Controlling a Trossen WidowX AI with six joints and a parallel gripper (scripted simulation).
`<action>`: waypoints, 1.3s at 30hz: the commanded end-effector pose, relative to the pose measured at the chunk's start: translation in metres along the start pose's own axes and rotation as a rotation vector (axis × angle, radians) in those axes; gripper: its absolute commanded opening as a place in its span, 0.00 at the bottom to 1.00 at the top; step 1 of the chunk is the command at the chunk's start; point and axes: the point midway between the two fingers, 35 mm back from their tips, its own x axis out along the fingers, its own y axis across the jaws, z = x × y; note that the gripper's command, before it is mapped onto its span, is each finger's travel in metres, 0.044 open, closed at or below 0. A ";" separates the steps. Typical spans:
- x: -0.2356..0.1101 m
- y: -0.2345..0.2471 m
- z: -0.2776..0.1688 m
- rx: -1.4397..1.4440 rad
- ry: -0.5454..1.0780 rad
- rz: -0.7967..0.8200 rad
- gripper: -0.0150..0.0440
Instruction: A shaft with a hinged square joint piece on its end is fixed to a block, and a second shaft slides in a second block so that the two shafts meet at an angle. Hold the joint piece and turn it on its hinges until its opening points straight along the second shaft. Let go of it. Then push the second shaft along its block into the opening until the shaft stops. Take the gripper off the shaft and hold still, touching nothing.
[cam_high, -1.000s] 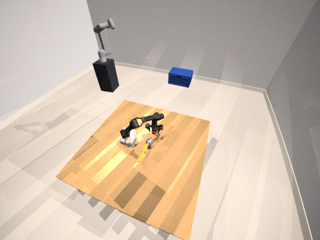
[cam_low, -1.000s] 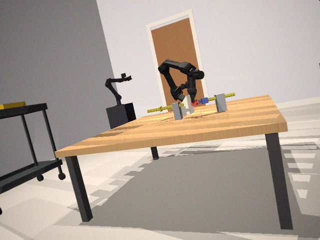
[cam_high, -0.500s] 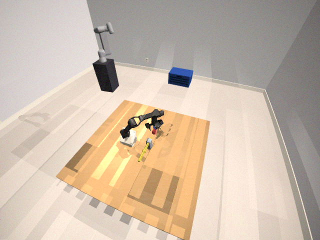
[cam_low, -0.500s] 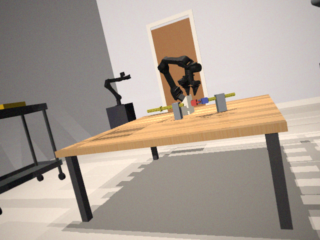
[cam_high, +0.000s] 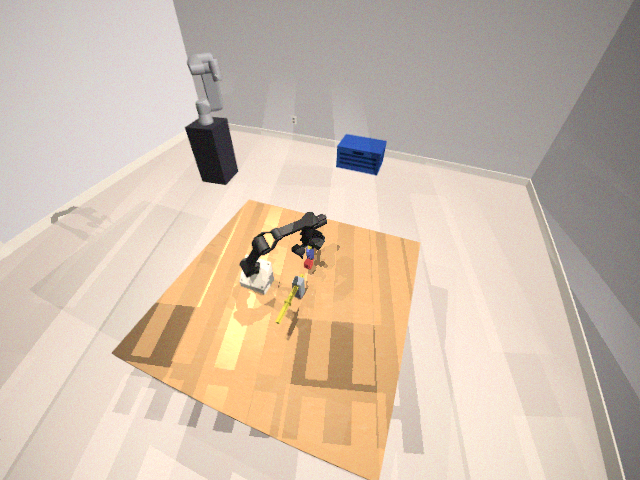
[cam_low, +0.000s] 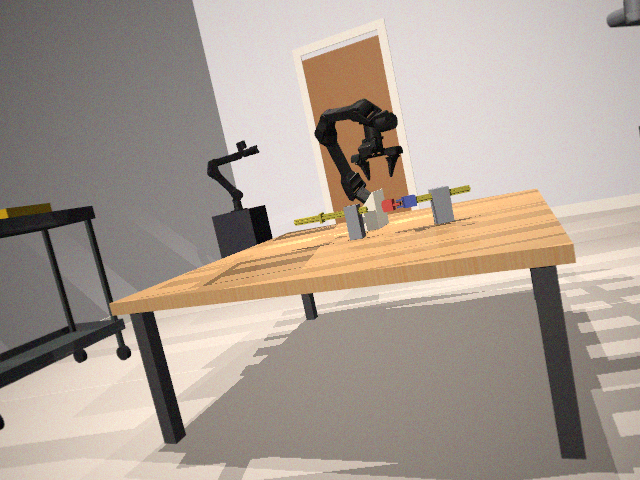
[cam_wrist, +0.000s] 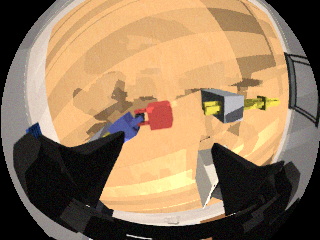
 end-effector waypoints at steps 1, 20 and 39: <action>-0.013 -0.002 -0.002 -0.122 0.004 0.020 1.00; -0.018 -0.016 0.004 -0.079 0.046 0.087 1.00; 0.007 -0.051 0.018 0.540 0.219 0.237 1.00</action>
